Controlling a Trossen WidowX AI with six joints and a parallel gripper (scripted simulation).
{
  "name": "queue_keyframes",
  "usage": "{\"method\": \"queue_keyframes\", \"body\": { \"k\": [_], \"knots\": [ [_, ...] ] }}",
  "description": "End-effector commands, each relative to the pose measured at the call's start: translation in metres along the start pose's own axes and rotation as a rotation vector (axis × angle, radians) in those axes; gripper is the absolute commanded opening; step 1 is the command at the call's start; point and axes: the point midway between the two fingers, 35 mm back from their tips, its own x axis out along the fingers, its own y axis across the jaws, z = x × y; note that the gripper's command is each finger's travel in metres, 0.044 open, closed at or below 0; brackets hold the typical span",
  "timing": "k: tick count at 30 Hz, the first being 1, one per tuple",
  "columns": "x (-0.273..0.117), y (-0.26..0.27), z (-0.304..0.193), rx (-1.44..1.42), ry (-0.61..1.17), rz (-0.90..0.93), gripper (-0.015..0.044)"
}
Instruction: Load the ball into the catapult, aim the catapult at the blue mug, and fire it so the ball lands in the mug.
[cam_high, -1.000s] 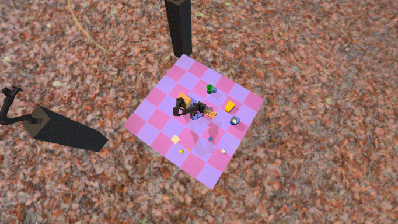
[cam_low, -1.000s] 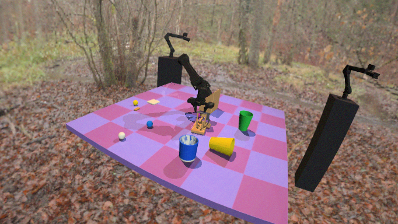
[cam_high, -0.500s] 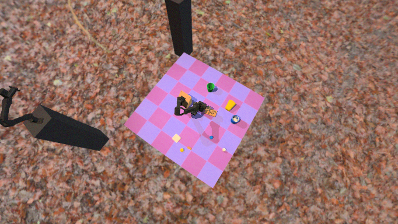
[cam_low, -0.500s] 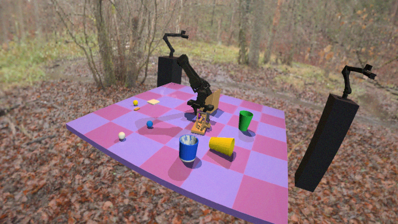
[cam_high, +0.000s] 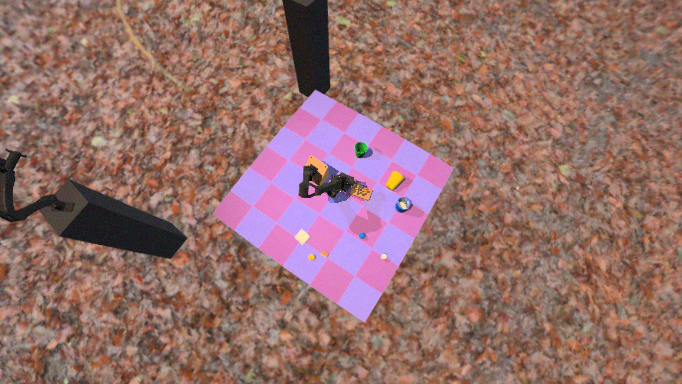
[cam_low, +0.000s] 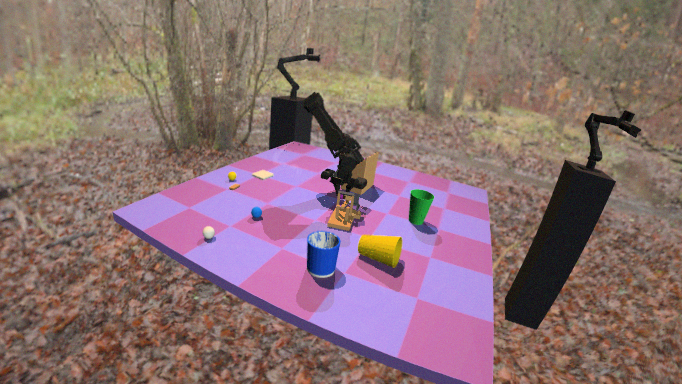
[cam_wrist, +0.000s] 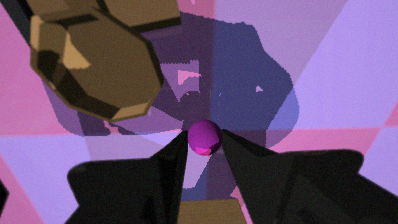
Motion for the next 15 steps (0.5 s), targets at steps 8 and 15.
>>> {"method": "queue_keyframes", "body": {
  "k": [8, 15],
  "knots": [
    [-0.065, 0.009, 0.008, 0.007, -0.015, 0.023, 0.0000],
    [-0.110, 0.007, 0.000, 0.009, -0.011, 0.015, 0.0000]
  ]
}}
